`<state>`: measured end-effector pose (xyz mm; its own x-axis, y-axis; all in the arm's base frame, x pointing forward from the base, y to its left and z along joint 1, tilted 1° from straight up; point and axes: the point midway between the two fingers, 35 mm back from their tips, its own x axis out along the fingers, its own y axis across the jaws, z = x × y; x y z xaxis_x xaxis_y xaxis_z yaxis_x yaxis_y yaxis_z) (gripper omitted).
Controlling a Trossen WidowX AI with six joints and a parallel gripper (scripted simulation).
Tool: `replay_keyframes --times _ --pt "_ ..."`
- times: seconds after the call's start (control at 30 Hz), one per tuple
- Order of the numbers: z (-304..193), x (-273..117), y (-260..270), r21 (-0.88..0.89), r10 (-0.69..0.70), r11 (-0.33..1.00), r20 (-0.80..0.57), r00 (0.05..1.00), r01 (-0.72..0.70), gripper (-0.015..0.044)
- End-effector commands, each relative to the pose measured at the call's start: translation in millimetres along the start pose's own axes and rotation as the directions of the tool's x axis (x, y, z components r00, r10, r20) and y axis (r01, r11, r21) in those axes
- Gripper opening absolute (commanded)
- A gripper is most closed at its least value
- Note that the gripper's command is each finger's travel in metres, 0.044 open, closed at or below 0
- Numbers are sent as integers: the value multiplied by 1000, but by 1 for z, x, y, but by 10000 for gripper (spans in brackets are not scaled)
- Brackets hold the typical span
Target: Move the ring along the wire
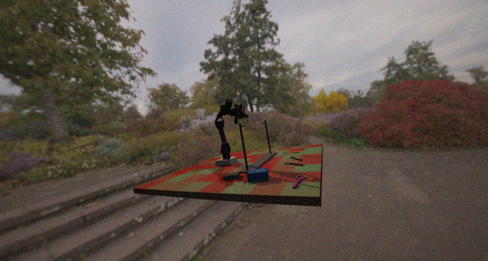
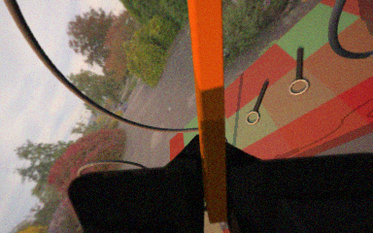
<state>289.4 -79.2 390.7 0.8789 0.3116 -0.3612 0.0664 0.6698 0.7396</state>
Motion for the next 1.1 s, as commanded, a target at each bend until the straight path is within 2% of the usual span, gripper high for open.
replay_keyframes --times 0.0,1.07 --pt "2 -1 1 -47 -24 999 9 1000 25 -150" --pt "5 -2 -12 -355 -228 903 86 970 244 -150"
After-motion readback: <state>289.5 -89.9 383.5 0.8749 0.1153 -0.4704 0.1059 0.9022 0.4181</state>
